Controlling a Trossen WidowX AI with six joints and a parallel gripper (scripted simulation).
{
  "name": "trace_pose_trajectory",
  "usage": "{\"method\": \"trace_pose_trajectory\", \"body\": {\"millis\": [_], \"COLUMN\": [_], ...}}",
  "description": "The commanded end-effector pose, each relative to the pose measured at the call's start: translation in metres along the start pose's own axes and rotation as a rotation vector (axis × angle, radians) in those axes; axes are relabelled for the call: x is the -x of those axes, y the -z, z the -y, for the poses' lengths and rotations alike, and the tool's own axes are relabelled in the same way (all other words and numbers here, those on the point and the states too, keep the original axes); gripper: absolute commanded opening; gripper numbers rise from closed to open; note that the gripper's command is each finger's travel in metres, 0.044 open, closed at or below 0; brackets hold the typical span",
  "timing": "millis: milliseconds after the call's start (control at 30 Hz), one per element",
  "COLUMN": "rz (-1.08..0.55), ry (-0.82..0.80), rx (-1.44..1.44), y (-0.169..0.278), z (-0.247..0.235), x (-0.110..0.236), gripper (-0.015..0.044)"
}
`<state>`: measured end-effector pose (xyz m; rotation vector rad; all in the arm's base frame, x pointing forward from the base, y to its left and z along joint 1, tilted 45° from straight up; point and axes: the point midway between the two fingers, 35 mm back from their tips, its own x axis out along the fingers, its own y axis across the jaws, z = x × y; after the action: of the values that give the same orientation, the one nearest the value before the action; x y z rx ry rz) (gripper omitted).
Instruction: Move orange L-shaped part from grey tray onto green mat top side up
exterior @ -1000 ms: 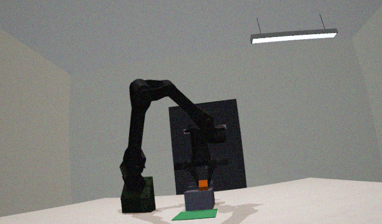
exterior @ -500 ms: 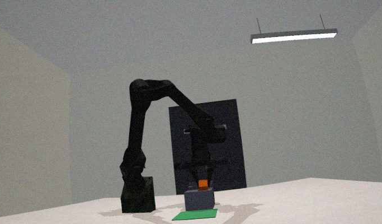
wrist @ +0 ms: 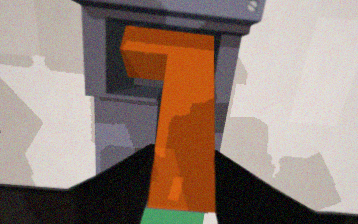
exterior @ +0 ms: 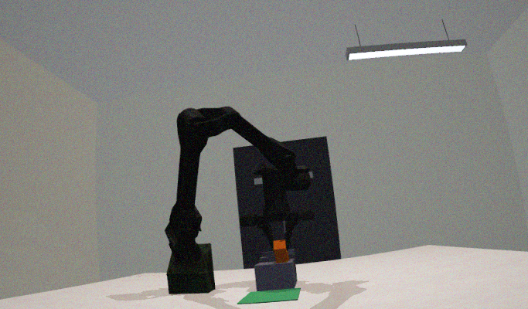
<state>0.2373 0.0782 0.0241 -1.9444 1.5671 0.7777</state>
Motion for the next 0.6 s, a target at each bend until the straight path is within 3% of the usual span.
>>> {"method": "trace_pose_trajectory", "body": {"millis": [0,567], "rz": [0.002,0.003], "ry": [-0.003,-0.004], "rx": [-0.003,-0.002], "y": [0.0,0.0], "z": [0.0,0.0], "x": [0.006,0.033], "gripper": [0.0,0.0]}}
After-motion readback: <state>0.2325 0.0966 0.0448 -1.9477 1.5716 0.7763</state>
